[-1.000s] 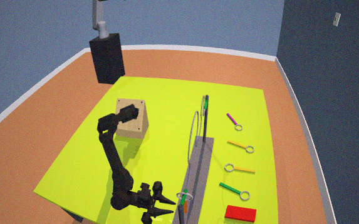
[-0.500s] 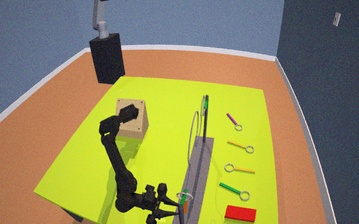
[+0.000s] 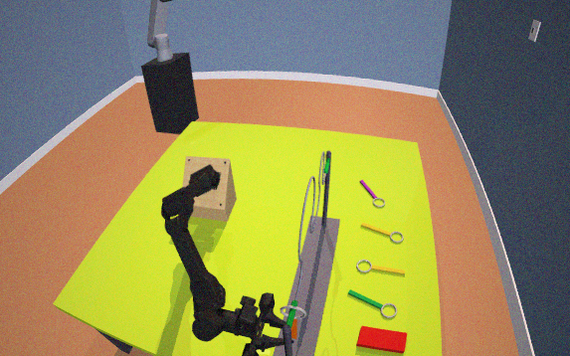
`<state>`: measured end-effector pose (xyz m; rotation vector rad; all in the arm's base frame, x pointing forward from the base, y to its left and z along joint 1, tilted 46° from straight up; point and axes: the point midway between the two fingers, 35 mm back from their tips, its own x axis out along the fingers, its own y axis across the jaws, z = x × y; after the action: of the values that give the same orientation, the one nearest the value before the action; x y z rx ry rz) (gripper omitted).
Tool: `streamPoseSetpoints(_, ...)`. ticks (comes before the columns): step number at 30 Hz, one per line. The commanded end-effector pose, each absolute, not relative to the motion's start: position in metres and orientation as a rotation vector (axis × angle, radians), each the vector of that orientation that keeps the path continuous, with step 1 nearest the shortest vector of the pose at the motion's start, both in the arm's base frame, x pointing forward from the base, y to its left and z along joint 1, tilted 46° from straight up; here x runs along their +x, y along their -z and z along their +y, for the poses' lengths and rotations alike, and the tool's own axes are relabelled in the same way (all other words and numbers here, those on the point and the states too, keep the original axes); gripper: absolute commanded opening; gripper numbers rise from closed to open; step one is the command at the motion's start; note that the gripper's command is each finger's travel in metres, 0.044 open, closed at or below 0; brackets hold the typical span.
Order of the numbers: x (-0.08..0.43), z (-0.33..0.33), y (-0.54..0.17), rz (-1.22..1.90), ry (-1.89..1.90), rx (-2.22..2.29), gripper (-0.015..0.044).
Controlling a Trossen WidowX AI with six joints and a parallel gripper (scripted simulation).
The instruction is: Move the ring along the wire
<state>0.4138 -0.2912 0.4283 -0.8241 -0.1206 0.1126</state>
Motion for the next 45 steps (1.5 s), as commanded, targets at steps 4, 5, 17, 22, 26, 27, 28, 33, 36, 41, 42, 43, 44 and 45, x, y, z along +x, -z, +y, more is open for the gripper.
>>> streamPoseSetpoints(4, 0.426, -0.292, -0.426, -0.115, -0.108, -0.823, 0.0160)
streamPoseSetpoints(5, 0.428, -0.292, -0.426, -0.115, -0.108, -0.823, 0.0160)
streamPoseSetpoints(17, 0.445, -0.288, -0.426, -0.116, -0.108, -0.823, 0.0160)
streamPoseSetpoints(22, 0.445, -0.288, -0.426, -0.116, -0.108, -0.823, 0.0160)
streamPoseSetpoints(26, 0.445, -0.288, -0.426, -0.116, -0.108, -0.823, 0.0160)
streamPoseSetpoints(27, 0.445, -0.288, -0.426, -0.116, -0.108, -0.823, 0.0160)
streamPoseSetpoints(28, 0.445, -0.288, -0.426, -0.116, -0.108, -0.823, 0.0160)
streamPoseSetpoints(33, 0.445, -0.288, -0.426, -0.116, -0.108, -0.823, 0.0160)
streamPoseSetpoints(36, 0.445, -0.288, -0.426, -0.116, -0.108, -0.823, 0.0160)
streamPoseSetpoints(41, 0.445, -0.286, -0.427, -0.119, -0.113, -0.819, 0.0055)
streamPoseSetpoints(42, 0.445, -0.286, -0.427, -0.119, -0.113, -0.819, 0.0029)
streamPoseSetpoints(43, 0.445, -0.286, -0.427, -0.119, -0.113, -0.819, 0.0002)
streamPoseSetpoints(44, 0.445, -0.286, -0.427, -0.119, -0.113, -0.819, -0.0024)
streamPoseSetpoints(45, 0.445, -0.286, -0.427, -0.119, -0.113, -0.819, -0.0050)
